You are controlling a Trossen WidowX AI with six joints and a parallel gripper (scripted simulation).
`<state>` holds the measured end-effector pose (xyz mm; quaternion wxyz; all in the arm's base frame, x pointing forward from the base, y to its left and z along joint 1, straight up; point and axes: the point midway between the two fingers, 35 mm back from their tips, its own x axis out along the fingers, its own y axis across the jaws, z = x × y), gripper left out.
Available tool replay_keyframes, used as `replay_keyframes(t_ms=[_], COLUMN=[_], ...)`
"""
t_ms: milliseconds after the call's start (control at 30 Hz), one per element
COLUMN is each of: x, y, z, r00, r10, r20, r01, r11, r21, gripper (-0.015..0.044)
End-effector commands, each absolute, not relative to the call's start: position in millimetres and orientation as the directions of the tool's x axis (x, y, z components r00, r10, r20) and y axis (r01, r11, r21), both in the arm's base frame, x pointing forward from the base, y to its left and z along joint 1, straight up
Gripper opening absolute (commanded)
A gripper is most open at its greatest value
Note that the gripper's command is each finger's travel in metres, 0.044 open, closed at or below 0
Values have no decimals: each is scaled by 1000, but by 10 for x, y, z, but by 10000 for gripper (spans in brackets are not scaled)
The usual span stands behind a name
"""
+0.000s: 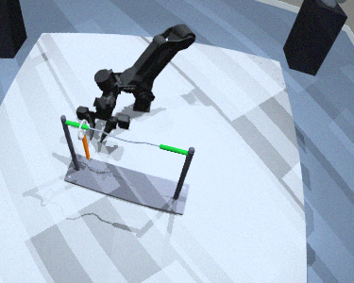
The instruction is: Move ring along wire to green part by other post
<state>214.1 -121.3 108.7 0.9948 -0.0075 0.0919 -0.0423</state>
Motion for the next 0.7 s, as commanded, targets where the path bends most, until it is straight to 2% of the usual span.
replay_keyframes(t_ms=[0, 267, 667], x=[2287, 2522, 2611], y=[-1229, -1187, -1209], z=[1208, 1443, 1463], r00=[983, 988, 988], r10=[-103, -131, -131], r20=[-155, -79, -77], r01=[101, 131, 131], r11=[995, 991, 991], r21=[-23, -8, -7], gripper=[160, 160, 160])
